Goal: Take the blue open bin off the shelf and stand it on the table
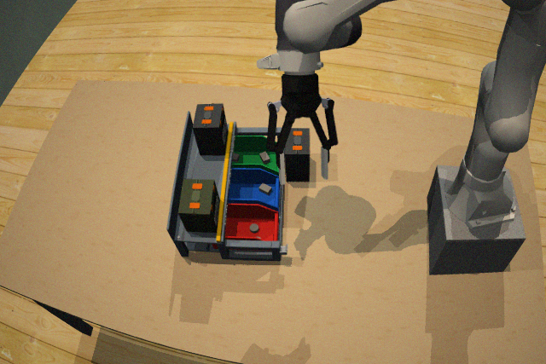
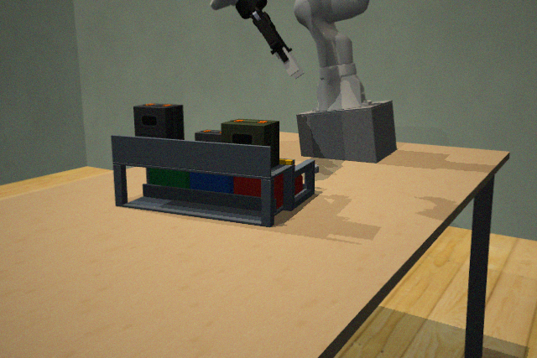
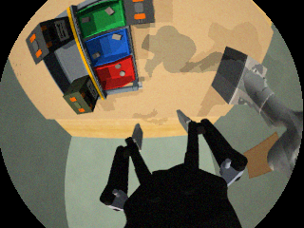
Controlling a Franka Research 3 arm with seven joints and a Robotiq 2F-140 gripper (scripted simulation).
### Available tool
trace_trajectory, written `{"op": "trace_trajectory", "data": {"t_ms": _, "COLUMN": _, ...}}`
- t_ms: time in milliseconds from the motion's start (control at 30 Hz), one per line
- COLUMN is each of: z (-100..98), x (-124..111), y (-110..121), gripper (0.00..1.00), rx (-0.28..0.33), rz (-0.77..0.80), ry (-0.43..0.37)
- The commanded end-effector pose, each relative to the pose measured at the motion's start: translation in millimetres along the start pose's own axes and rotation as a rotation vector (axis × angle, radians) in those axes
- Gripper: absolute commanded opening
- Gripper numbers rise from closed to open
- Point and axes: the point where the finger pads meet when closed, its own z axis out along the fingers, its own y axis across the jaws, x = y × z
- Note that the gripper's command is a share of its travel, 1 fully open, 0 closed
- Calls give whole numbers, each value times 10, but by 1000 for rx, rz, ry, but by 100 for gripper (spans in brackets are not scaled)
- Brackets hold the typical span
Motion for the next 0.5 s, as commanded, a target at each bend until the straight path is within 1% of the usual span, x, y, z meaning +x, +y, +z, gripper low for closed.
{"op": "trace_trajectory", "data": {"t_ms": 0, "z": -1, "x": 5, "y": -17, "gripper": 57, "rx": 4, "rz": -6, "ry": 0}}
{"op": "trace_trajectory", "data": {"t_ms": 100, "z": 0, "x": 3, "y": -15, "gripper": 57, "rx": 1, "rz": -2, "ry": 0}}
{"op": "trace_trajectory", "data": {"t_ms": 233, "z": 4, "x": 14, "y": -71, "gripper": 57, "rx": 4, "rz": -6, "ry": 0}}
{"op": "trace_trajectory", "data": {"t_ms": 467, "z": 4, "x": 14, "y": -71, "gripper": 57, "rx": 4, "rz": -6, "ry": 0}}
